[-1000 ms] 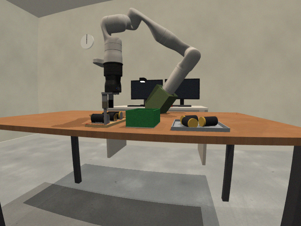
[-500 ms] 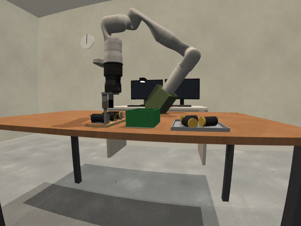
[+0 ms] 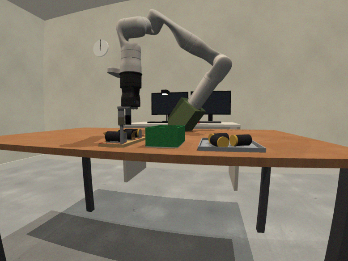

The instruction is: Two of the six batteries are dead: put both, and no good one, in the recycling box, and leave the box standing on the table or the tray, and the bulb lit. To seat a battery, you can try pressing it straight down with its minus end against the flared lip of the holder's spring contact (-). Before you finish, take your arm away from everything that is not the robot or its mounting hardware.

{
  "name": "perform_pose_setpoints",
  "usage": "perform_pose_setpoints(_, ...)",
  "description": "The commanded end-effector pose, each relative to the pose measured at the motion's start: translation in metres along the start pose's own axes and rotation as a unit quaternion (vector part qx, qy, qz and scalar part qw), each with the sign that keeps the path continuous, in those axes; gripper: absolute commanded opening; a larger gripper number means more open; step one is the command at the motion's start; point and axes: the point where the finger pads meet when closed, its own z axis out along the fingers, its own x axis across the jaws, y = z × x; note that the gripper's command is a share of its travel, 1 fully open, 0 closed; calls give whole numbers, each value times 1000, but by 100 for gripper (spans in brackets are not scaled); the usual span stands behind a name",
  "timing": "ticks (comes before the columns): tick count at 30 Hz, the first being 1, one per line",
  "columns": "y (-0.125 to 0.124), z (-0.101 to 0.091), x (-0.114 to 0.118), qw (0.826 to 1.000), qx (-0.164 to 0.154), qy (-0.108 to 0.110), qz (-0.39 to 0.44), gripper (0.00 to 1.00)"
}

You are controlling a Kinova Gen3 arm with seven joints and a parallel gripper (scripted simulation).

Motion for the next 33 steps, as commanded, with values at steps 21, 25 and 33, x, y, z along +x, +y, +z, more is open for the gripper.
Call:
perform_pose_setpoints(21,-1,34,-1,1000,1,-1,0,90)
perform_pose_setpoints(25,-1,37,-1,1000,1,-1,0,90)
perform_pose_setpoints(33,-1,44,-1,1000,1,-1,0,90)
